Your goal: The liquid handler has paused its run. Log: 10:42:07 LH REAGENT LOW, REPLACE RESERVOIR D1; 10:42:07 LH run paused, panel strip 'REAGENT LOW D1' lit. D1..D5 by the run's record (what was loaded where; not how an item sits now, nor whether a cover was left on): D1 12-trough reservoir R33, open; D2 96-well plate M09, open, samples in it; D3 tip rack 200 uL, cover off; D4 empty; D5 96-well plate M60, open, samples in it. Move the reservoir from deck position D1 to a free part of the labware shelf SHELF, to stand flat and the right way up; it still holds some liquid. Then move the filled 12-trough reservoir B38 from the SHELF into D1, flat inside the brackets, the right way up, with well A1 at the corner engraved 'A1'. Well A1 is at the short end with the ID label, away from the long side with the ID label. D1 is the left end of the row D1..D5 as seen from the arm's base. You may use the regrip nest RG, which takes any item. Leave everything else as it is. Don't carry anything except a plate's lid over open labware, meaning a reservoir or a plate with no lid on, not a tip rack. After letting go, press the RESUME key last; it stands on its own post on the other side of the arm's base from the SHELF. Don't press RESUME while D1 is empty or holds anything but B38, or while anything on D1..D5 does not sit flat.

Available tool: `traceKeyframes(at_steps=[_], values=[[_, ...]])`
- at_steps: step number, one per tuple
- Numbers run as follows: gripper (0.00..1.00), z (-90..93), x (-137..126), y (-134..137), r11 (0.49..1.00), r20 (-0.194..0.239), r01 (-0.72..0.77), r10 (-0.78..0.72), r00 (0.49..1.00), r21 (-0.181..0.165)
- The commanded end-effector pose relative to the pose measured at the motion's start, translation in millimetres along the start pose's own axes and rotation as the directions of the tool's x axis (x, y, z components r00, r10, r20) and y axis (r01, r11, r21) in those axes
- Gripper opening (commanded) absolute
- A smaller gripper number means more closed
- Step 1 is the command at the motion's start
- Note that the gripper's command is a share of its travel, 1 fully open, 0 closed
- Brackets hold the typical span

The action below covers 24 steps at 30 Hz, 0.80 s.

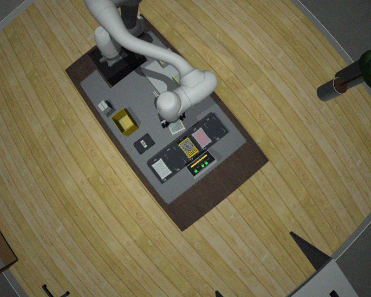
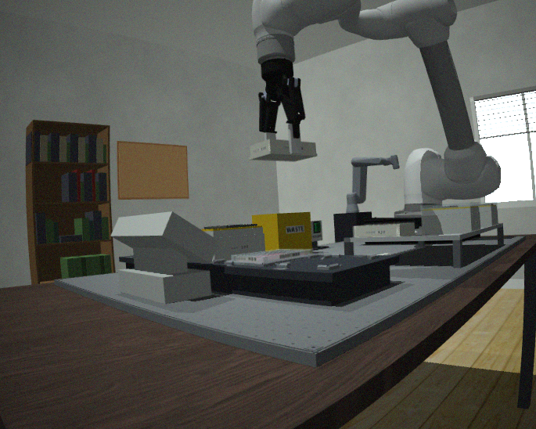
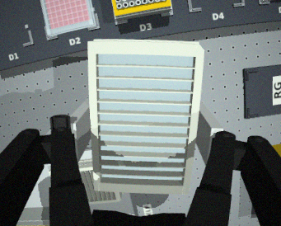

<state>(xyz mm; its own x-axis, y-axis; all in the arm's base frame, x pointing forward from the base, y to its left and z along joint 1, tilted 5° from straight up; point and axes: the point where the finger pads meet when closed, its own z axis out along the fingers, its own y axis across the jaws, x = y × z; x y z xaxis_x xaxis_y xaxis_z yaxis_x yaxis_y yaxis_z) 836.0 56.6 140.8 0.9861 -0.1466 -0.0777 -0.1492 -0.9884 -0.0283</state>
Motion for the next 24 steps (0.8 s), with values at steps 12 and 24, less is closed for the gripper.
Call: traceKeyframes(at_steps=[12,24], values=[[0.00,-0.2,0.0,0.0,0.980,0.000,0.197,-0.197,0.980,0.000],[0.00,-0.2,-2.0,-9.1,0.980,0.000,0.197,-0.197,0.980,0.000]])
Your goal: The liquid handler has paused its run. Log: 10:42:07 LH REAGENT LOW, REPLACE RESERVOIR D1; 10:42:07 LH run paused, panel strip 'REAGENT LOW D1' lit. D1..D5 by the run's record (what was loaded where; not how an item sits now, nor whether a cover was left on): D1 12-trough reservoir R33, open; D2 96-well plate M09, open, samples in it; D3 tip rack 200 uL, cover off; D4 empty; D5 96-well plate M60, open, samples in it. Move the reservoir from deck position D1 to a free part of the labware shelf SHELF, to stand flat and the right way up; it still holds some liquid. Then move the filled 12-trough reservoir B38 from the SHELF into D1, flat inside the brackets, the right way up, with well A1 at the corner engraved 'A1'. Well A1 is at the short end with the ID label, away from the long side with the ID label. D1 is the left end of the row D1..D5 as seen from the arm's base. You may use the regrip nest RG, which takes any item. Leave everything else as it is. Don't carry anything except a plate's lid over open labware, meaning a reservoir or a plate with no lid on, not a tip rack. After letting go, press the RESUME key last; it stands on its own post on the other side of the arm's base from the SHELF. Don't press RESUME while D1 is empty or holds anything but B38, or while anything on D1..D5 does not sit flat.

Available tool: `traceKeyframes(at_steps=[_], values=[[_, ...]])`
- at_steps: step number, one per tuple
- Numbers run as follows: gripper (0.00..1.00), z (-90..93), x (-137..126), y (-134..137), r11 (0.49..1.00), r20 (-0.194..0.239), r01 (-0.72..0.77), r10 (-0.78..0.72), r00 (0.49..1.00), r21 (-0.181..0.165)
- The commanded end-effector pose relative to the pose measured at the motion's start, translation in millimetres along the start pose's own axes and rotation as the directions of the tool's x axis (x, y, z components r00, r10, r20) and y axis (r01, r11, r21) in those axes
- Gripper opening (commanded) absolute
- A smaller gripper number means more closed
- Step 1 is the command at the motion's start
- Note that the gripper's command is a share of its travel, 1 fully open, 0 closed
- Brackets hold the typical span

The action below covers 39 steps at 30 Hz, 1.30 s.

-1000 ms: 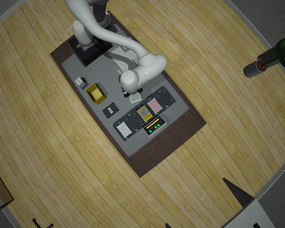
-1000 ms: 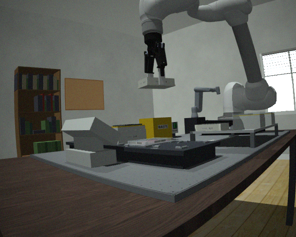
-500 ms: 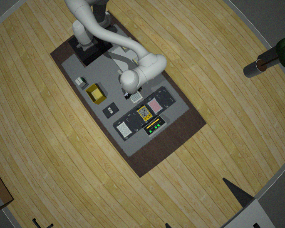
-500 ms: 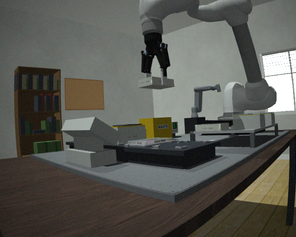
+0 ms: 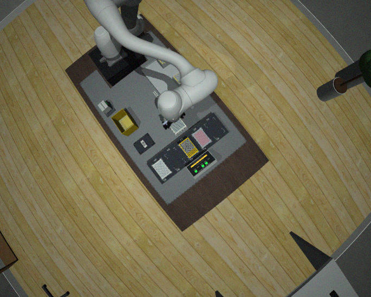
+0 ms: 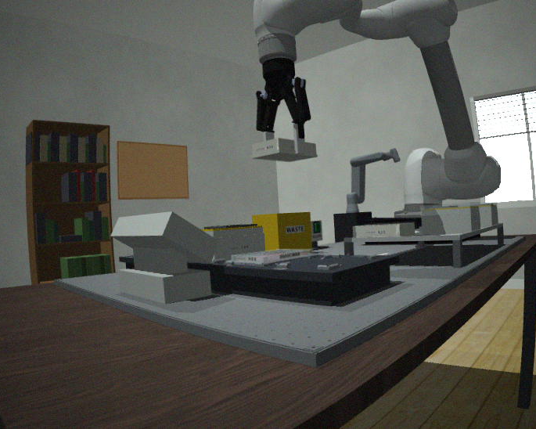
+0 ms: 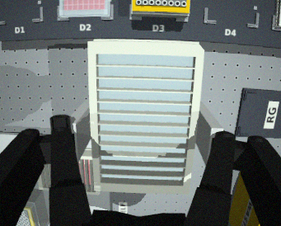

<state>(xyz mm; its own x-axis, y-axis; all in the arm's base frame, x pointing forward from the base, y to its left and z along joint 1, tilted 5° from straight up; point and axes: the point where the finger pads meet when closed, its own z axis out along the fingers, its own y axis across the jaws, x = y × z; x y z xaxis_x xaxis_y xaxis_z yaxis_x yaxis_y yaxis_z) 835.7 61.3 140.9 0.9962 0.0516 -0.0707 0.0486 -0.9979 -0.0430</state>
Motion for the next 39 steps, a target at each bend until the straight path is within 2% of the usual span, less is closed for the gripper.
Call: traceKeyframes(at_steps=[1,39], values=[[0.00,-0.3,0,-7,1.000,0.000,-0.001,0.001,1.000,0.000],[0.00,-0.3,-1,-86,1.000,0.000,-0.001,0.001,1.000,0.000]])
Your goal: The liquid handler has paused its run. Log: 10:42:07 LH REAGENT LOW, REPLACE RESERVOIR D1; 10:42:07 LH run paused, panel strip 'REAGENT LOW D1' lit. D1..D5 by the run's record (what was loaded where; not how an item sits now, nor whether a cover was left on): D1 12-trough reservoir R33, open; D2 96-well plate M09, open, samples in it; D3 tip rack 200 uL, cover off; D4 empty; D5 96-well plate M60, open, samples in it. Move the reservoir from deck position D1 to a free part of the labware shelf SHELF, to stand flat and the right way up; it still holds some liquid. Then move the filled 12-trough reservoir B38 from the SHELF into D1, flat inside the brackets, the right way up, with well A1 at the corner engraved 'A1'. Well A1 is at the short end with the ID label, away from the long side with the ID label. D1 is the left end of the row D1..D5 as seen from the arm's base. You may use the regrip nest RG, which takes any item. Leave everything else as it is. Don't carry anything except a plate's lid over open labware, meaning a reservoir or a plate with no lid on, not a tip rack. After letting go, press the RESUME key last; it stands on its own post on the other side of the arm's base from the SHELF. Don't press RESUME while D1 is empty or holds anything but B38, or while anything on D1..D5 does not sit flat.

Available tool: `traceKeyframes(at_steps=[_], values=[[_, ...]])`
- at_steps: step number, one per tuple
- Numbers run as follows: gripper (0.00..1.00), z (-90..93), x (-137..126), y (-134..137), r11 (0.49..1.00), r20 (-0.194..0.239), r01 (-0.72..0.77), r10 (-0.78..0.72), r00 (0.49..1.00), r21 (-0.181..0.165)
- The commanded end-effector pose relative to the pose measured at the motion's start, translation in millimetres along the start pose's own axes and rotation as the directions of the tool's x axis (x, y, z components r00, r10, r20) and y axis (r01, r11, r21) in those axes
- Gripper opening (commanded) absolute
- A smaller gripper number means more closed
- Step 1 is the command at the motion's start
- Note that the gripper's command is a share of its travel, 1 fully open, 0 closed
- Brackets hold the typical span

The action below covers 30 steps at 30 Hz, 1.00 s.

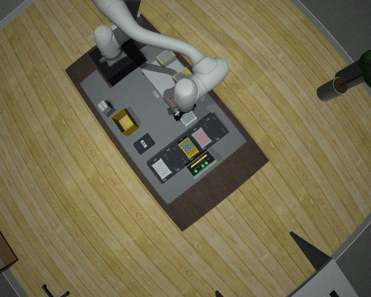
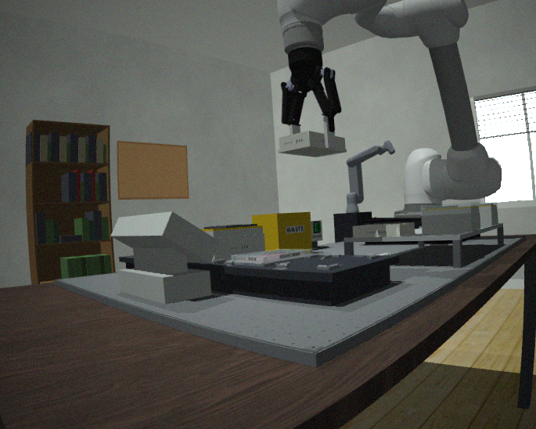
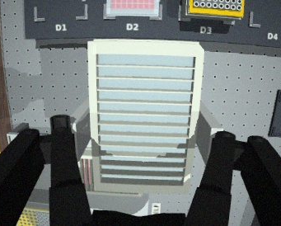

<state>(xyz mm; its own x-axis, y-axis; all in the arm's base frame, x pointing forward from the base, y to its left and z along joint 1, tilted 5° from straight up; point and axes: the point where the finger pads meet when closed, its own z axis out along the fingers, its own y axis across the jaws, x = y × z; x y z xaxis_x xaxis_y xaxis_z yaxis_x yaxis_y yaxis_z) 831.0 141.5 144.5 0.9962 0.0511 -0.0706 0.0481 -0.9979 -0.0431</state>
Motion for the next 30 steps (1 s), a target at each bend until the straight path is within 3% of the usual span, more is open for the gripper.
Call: traceKeyframes(at_steps=[1,30], values=[[0.00,-0.2,0,-8,1.000,0.000,0.000,0.000,1.000,0.000],[0.00,-0.2,-1,-67,1.000,0.000,0.000,0.000,1.000,0.000]])
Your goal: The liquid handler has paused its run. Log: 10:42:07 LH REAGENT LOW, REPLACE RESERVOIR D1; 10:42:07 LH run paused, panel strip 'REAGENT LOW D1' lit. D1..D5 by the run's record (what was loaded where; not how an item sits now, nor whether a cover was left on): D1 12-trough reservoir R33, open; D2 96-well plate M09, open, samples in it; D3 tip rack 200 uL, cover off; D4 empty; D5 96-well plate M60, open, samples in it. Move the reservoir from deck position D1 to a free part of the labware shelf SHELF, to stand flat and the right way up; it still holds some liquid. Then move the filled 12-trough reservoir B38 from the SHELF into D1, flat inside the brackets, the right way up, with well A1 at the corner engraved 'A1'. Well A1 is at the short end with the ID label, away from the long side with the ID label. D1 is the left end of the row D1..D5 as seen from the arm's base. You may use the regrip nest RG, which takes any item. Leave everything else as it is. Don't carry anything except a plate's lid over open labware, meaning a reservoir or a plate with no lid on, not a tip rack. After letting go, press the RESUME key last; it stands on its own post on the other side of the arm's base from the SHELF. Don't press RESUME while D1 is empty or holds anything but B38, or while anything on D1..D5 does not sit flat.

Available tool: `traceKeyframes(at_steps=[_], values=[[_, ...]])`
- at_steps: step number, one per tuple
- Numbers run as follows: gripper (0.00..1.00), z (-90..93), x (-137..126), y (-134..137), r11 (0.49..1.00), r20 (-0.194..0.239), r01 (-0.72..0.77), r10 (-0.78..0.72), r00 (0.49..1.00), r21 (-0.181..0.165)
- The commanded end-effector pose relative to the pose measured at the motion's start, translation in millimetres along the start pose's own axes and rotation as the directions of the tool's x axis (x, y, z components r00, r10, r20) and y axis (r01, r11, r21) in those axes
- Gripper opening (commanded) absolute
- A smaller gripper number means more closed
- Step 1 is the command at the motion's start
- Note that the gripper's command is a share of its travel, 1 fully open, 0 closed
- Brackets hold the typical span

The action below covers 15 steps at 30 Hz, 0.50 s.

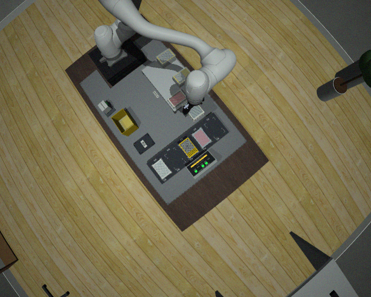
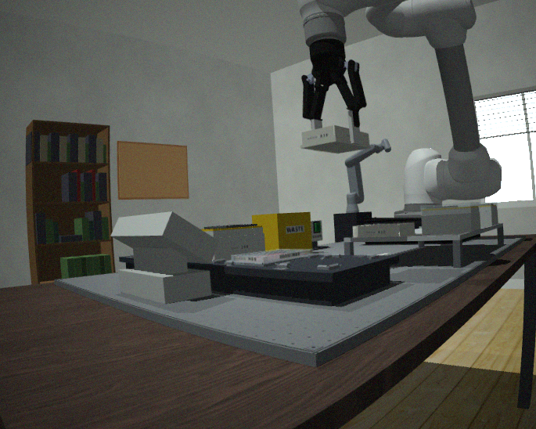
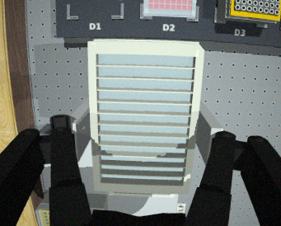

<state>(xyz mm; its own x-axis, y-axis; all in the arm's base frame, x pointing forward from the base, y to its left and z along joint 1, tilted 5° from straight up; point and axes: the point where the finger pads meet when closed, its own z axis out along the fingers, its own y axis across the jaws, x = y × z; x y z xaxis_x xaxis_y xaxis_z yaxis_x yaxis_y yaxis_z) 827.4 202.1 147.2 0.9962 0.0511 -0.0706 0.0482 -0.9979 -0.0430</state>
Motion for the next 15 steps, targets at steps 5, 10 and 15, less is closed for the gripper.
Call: traceKeyframes(at_steps=[5,10,15], values=[[0.00,-0.3,0,-17,1.000,0.000,0.000,0.000,1.000,0.000],[0.00,-0.3,0,-24,1.000,0.000,0.000,0.000,1.000,0.000],[0.00,-0.3,0,-36,1.000,0.000,0.000,0.000,1.000,0.000]])
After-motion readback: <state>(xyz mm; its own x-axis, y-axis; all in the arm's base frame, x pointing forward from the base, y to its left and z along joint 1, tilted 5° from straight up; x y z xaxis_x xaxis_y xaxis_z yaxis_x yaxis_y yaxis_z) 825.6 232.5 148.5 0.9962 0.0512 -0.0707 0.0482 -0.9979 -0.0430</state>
